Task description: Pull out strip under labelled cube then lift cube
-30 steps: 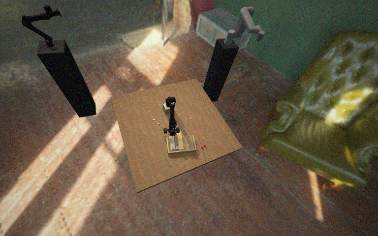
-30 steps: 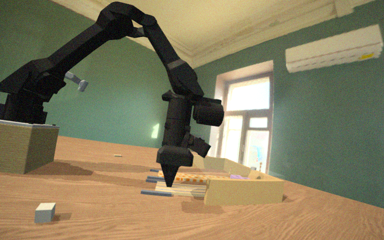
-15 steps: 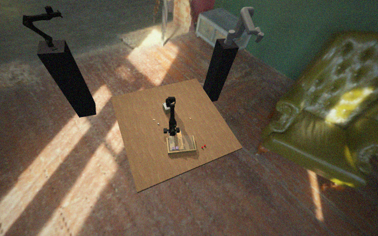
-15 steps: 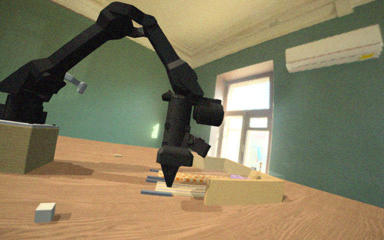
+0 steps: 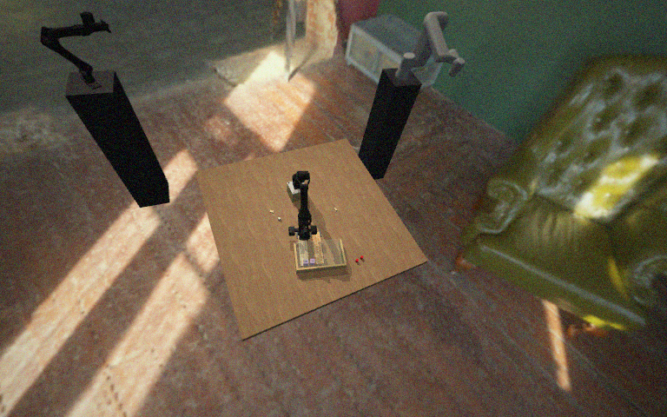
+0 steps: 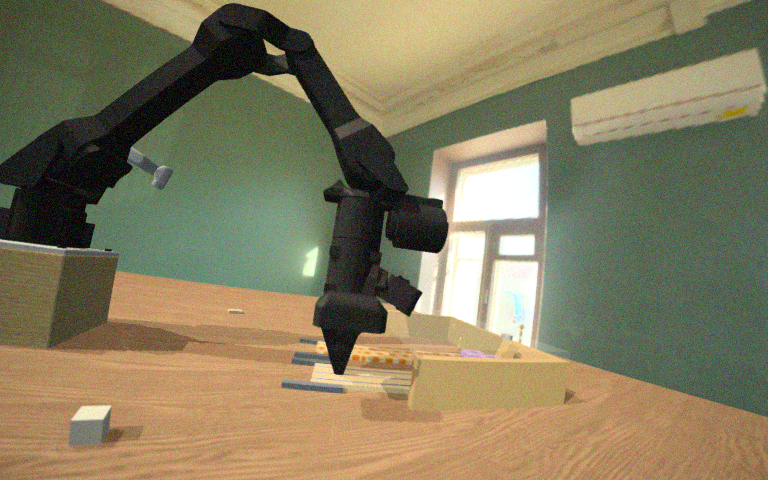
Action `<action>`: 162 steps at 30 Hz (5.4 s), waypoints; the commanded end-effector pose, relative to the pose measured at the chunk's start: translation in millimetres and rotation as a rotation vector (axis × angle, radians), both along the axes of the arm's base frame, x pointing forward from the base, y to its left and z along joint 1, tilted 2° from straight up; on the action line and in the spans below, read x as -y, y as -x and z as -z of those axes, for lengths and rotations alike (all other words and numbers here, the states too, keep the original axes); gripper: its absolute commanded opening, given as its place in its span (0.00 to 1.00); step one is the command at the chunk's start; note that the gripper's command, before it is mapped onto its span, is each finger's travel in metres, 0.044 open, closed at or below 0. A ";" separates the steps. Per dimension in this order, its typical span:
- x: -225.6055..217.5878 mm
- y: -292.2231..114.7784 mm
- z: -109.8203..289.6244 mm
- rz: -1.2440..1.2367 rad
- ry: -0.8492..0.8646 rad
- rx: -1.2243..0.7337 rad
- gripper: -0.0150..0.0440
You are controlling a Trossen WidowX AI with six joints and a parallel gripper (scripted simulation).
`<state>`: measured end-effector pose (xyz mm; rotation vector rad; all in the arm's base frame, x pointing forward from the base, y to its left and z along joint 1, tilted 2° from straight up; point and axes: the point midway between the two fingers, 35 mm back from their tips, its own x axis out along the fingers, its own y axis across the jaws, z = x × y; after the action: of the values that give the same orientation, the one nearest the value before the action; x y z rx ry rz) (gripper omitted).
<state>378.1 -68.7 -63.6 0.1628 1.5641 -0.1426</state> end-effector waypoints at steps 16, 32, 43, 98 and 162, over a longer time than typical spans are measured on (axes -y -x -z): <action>0.2 0.9 5.3 0.005 0.002 -0.007 0.25; -2.9 16.6 6.1 0.005 0.002 -0.008 0.25; -5.8 32.8 6.9 0.005 0.002 -0.009 0.25; -17.4 101.6 8.4 0.005 0.001 -0.015 0.25; -26.6 156.3 8.3 0.005 0.000 -0.019 0.25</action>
<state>238.9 -44.7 -65.5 0.1666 1.5404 -0.1502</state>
